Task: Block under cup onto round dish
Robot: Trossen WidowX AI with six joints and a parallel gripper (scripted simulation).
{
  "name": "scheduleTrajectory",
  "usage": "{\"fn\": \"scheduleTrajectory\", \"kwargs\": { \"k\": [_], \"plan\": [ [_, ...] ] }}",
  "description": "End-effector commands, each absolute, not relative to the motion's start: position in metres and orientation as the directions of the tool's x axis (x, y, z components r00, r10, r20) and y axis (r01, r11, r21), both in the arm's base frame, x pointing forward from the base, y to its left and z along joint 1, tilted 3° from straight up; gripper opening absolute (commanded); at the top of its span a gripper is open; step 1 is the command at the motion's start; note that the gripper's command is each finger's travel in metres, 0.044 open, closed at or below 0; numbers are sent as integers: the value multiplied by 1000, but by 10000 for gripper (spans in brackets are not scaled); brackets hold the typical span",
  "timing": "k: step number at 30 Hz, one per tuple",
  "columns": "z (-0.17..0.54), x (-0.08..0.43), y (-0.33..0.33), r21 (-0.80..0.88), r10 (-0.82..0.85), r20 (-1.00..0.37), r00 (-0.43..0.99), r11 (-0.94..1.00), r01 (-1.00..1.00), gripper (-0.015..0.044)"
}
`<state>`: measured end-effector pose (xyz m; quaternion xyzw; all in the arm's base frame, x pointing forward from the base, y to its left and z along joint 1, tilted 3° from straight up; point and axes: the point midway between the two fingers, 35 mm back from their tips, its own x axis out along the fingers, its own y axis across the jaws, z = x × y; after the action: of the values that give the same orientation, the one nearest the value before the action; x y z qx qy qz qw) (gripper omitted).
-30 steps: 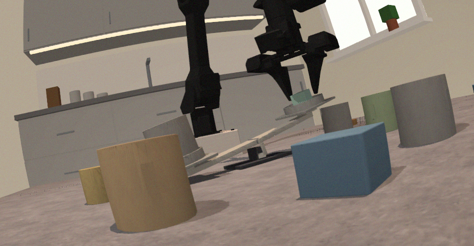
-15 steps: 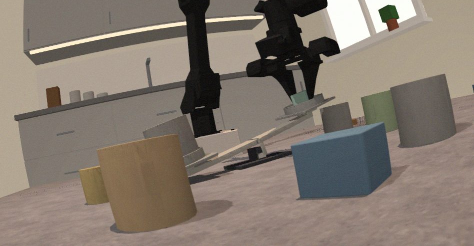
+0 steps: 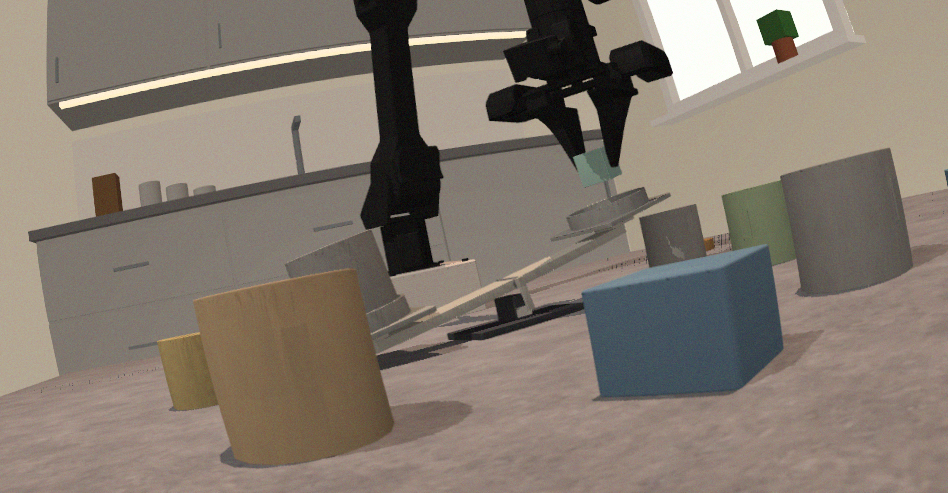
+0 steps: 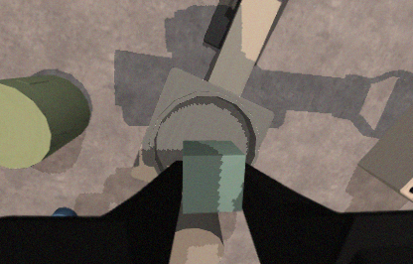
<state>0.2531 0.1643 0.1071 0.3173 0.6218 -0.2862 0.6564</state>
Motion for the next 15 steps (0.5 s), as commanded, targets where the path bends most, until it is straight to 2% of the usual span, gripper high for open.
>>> {"fn": "scheduleTrajectory", "kwargs": {
  "k": [1,8,15],
  "plan": [
    [133,253,165,74,28,-997,73,637,767,0],
    [167,247,162,74,28,-997,73,637,767,0],
    [167,249,159,73,27,-997,73,638,766,0]
  ]
}}
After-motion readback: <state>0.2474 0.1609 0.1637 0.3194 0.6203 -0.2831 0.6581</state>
